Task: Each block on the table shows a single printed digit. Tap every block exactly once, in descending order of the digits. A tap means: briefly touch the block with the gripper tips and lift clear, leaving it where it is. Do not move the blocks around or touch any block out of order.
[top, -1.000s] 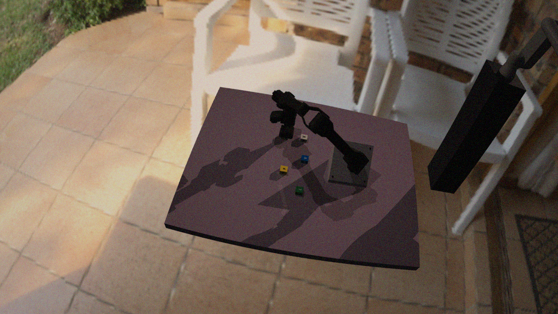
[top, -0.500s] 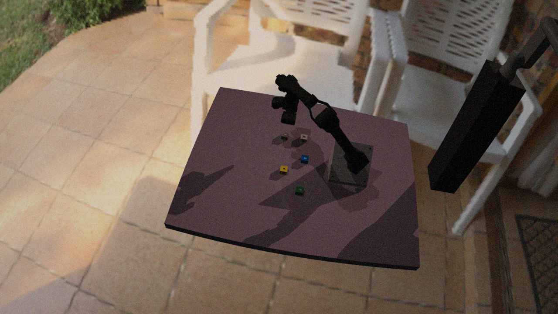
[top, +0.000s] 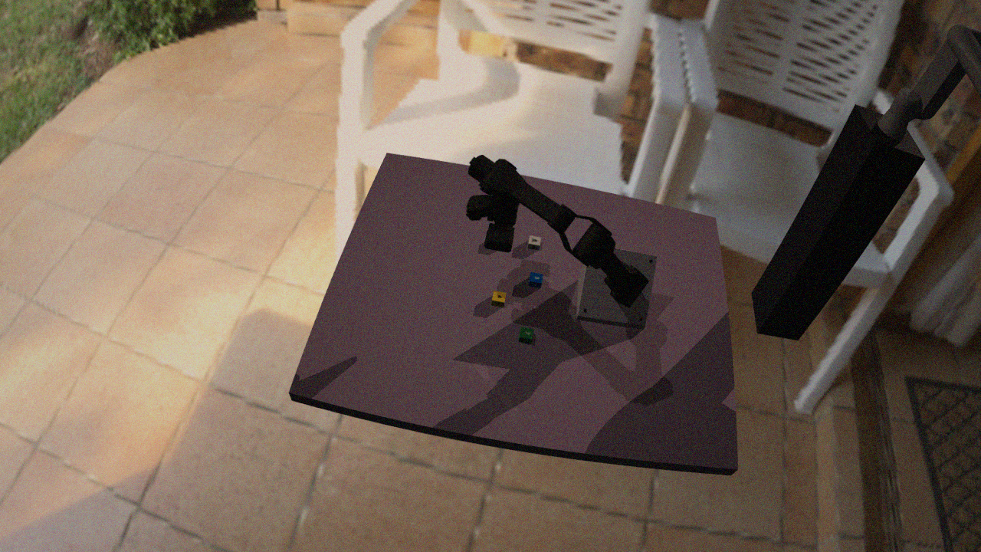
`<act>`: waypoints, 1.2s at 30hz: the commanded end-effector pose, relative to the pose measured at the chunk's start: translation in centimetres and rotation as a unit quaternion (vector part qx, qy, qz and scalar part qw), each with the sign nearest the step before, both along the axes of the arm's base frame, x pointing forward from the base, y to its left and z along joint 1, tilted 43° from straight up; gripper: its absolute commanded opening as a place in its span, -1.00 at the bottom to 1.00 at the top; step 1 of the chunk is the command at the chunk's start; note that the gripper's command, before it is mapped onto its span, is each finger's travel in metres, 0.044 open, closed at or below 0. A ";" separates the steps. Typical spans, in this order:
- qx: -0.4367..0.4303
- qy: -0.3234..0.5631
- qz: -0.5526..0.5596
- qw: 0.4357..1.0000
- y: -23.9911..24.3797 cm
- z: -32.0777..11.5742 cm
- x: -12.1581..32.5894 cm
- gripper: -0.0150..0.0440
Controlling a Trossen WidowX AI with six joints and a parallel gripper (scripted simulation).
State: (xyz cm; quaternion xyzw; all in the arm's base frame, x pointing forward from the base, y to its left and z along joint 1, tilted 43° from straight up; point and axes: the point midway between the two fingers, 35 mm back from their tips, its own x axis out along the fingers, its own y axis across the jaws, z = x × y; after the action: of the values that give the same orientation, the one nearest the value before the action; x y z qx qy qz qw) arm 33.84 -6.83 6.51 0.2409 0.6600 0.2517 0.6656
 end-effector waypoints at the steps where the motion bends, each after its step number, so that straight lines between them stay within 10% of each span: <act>1: 0.004 0.005 -0.004 1.000 4.5 4.0 -2.0 -0.42; 12: 0.022 0.008 0.001 1.000 13.7 10.5 -10.0 -0.42; 36: 0.024 0.007 0.001 1.000 20.0 4.0 -10.1 -0.42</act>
State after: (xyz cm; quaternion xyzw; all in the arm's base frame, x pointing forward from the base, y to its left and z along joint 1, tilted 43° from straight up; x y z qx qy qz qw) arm 23.82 12.79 10.96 0.2555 0.6573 0.2669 0.6568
